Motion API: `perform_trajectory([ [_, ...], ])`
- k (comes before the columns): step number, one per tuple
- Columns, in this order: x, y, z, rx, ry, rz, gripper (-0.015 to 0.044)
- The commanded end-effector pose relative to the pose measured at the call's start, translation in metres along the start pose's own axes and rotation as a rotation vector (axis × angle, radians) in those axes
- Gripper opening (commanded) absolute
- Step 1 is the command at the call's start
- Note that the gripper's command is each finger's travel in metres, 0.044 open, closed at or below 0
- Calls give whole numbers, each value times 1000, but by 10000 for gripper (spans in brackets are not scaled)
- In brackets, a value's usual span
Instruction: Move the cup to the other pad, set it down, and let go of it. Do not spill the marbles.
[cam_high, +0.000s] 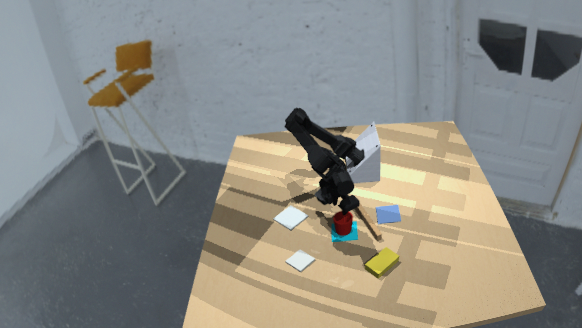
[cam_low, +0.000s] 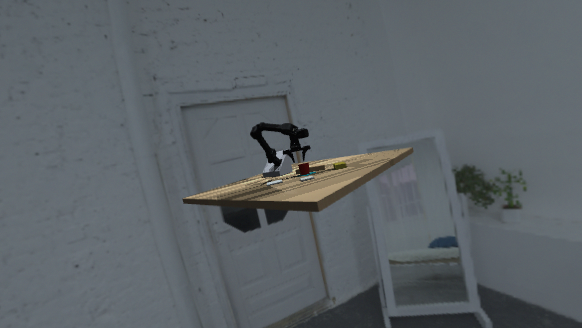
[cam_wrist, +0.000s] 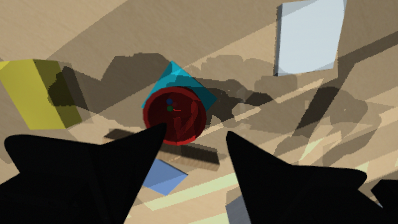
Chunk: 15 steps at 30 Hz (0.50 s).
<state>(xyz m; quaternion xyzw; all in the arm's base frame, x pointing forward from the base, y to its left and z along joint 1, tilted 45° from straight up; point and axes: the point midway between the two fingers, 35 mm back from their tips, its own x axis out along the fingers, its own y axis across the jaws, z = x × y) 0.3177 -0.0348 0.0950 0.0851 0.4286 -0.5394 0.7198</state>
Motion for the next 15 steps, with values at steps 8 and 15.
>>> perform_trajectory([
  [8, -27, 2, 0, 0, 4, 3, 440],
  [15, -52, 2, 0, 2, 5, 4, 440],
])
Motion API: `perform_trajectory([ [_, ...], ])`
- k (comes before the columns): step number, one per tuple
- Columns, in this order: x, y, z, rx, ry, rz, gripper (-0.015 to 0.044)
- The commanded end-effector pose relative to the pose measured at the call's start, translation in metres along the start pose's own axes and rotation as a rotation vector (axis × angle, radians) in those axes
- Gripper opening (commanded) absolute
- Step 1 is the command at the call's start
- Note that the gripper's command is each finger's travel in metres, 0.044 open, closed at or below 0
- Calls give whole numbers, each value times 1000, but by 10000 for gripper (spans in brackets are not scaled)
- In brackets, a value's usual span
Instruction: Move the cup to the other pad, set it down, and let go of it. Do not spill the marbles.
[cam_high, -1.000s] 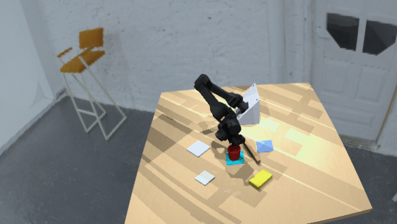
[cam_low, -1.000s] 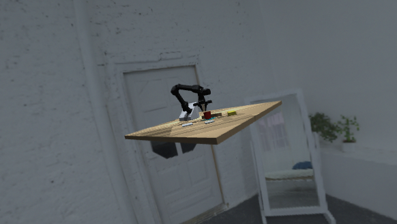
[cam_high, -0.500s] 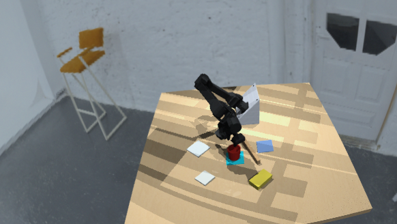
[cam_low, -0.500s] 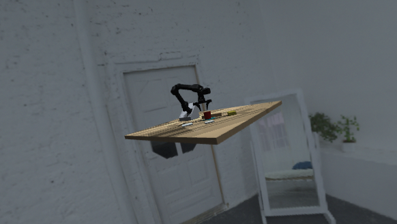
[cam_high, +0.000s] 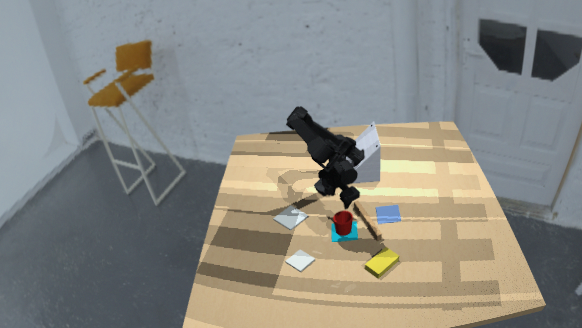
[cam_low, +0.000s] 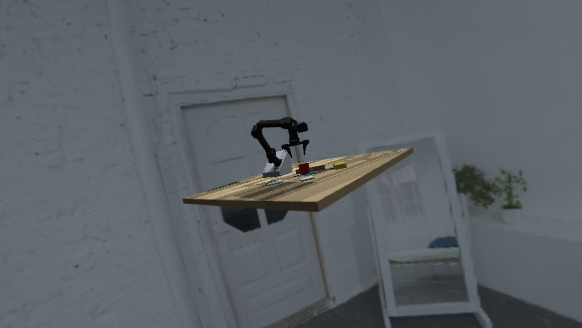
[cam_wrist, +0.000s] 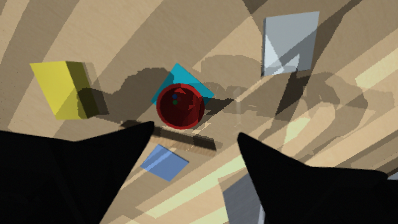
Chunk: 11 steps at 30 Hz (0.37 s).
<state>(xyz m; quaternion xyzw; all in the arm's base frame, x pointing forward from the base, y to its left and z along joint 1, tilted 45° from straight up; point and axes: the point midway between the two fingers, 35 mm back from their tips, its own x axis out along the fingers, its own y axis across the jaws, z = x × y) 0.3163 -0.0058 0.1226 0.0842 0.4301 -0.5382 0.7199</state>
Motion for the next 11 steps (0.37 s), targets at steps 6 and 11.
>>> perform_trajectory([
  [6, -24, 0, 0, 7, 4, 3, 440],
  [11, -20, 0, 0, 2, -1, 4, 440],
])
